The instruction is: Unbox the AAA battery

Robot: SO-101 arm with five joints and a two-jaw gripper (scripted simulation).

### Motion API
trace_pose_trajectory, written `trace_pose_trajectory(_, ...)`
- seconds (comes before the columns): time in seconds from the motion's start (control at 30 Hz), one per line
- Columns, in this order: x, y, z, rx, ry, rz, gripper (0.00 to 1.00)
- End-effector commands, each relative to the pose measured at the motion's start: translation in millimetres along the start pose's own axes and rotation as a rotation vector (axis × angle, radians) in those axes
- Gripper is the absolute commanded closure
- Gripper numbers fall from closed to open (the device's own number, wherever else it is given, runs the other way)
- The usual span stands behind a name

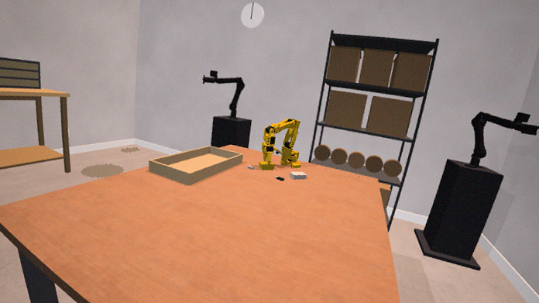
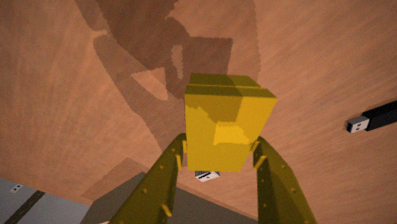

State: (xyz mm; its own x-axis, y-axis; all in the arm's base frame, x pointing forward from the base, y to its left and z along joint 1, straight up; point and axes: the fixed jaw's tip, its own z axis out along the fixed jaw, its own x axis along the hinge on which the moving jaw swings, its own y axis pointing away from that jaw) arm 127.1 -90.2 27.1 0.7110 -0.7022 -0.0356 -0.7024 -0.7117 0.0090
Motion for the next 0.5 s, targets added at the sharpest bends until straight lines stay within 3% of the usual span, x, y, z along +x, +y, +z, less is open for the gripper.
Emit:
trace_pose_trajectory(0.0,3.1,-2.4,-3.9,0.009,0.035,0.002,0.77)
trace_pose_trajectory(0.47,3.4,-3.6,-2.0,0.009,0.035,0.002,0.77)
